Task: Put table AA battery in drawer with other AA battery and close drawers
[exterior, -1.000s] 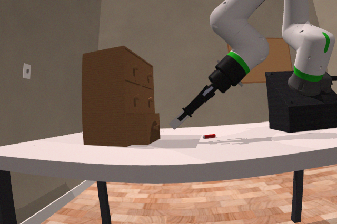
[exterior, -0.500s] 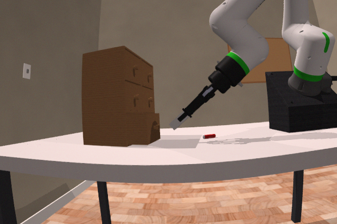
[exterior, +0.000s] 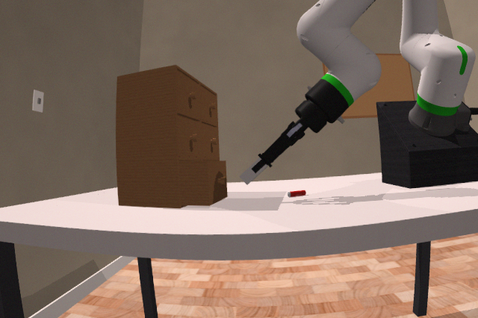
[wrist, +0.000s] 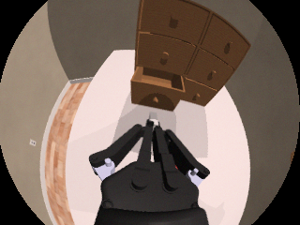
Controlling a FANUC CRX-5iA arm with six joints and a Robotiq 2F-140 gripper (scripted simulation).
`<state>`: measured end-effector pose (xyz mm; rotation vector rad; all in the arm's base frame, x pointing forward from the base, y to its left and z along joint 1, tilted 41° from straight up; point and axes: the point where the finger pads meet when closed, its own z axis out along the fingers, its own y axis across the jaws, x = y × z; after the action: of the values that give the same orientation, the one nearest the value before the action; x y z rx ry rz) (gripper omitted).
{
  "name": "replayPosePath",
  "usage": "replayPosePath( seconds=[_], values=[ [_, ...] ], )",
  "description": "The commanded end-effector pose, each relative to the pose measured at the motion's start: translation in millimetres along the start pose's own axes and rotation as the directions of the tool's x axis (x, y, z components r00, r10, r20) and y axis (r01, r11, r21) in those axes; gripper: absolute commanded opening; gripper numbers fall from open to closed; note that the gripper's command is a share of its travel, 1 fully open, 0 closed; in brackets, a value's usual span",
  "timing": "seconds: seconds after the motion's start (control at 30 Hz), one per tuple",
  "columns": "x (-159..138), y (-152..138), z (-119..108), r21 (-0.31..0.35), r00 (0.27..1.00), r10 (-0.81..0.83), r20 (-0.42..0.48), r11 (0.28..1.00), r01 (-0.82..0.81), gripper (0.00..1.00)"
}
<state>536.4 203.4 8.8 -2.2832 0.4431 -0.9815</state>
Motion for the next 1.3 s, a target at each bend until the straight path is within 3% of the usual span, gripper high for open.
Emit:
replayPosePath(
  seconds=[0.0,1.27],
  values=[
    [1,0,0,0.000,1.000,0.000,0.000,1.000,0.000,0.00],
    [25,0,30,0.000,1.000,0.000,0.000,1.000,0.000,0.00]
  ],
)
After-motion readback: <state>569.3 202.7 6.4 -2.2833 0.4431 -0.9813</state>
